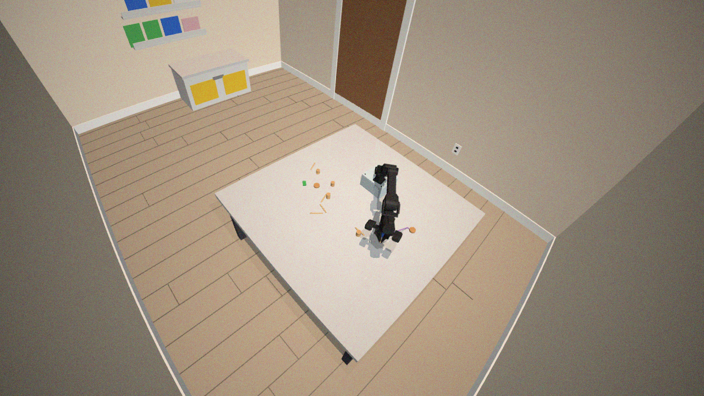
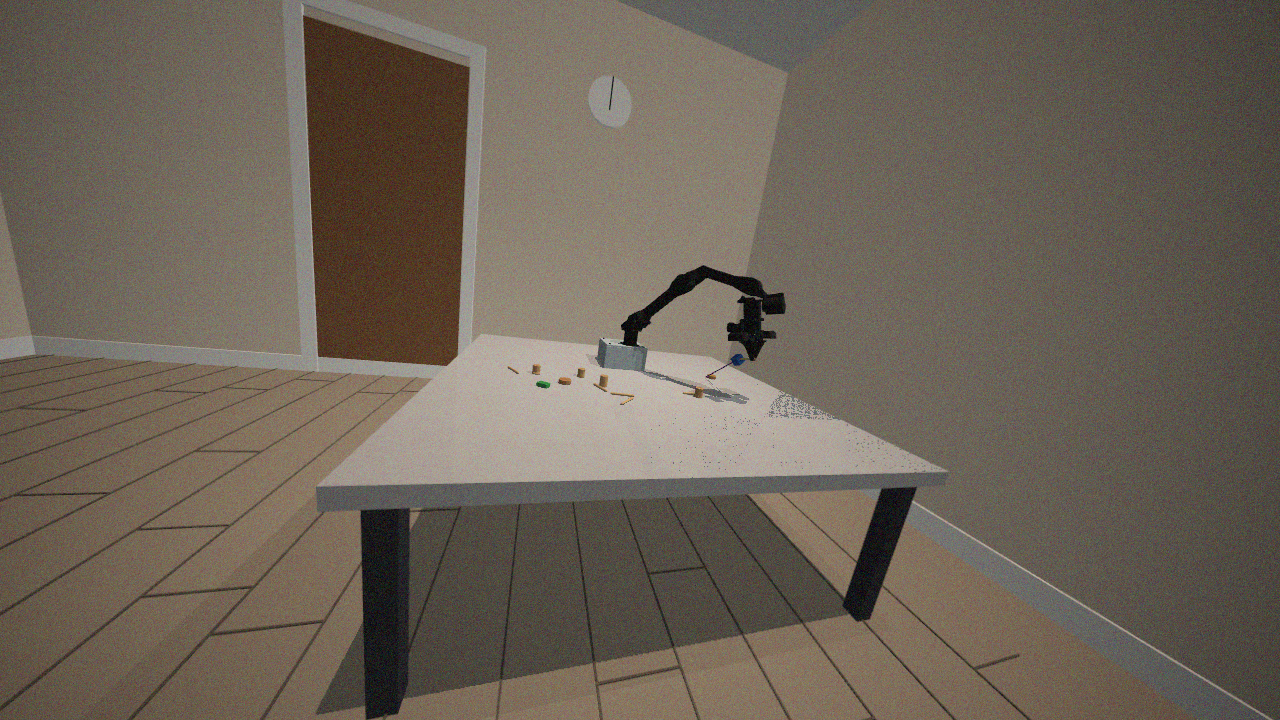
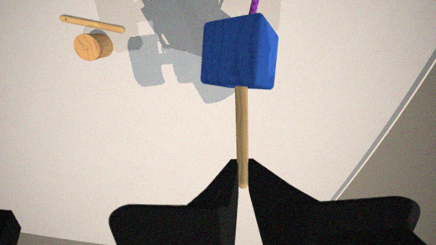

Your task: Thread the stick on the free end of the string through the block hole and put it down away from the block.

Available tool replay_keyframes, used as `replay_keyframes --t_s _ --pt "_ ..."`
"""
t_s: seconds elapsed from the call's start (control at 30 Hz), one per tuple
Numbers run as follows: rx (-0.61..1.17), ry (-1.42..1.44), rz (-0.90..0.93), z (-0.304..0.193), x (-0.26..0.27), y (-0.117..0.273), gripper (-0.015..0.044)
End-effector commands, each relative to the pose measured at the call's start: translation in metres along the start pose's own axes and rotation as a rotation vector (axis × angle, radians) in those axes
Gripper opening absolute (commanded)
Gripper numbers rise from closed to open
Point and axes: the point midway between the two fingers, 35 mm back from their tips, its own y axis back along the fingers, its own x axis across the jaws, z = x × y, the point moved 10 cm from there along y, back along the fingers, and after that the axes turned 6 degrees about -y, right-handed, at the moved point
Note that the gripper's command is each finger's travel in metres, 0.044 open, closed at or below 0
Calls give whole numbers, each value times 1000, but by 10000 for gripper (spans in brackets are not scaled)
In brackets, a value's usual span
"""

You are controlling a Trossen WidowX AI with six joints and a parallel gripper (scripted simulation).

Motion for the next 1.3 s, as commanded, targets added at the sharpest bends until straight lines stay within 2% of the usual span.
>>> replay_keyframes --t_s 0.0,0.13,0.17,0.33,0.4,0.53,0.83,1.03,1.13,1.27 --pt "28 -65 -1 -5 5 5 0" --pt "60 -86 3 -2 5 5 0" --pt "10 -46 1 0 1 -3 26" --pt "10 -46 1 0 1 -3 157" --pt "11 -47 2 3 3 9 210" --pt "12 -52 4 20 14 62 210" --pt "12 -53 4 21 14 64 210" --pt "28 -54 -5 19 13 66 368" --pt "28 -54 -5 19 13 48 440" --pt "26 -54 -4 27 18 -1 440"
